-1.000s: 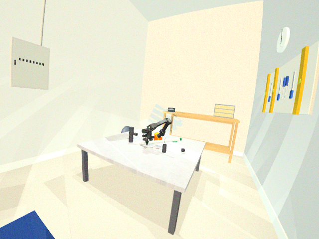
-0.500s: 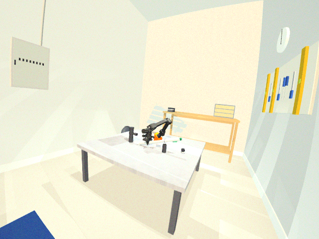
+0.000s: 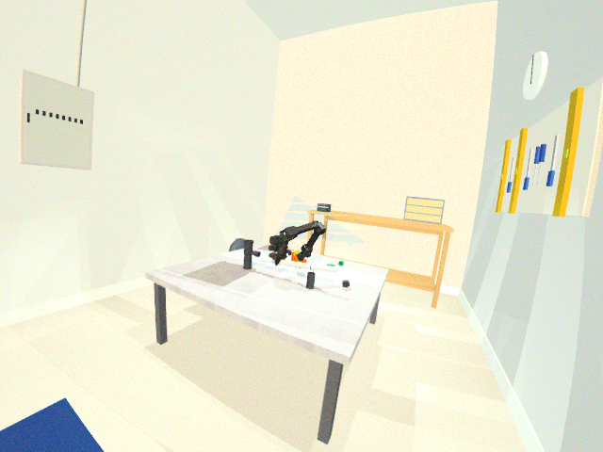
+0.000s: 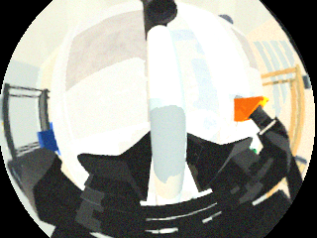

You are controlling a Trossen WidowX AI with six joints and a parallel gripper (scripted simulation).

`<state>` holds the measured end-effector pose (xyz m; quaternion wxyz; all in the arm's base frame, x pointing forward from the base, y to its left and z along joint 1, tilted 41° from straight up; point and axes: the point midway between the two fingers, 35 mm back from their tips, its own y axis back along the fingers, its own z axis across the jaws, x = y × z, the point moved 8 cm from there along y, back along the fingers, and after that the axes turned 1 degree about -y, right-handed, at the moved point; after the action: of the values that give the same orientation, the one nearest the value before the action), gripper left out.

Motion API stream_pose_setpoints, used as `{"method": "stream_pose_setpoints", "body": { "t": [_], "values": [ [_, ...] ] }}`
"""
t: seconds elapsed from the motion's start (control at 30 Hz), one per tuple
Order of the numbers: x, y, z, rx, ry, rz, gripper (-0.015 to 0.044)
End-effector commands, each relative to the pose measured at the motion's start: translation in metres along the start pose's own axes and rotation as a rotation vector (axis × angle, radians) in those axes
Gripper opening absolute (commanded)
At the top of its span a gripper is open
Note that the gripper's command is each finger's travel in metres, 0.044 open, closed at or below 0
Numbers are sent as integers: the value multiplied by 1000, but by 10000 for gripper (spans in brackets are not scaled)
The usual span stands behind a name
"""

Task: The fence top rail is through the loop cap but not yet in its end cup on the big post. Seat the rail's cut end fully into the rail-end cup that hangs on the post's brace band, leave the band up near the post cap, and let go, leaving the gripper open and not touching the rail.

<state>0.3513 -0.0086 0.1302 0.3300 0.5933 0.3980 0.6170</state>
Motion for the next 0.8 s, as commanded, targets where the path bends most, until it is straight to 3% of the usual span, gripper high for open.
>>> {"method": "stream_pose_setpoints", "body": {
  "t": [0.0, 0.77],
  "values": [
    [-6, 16, -1, -9, -4, -67, 0],
    [-5, 14, -1, -11, -3, -44, 0]
  ]
}}
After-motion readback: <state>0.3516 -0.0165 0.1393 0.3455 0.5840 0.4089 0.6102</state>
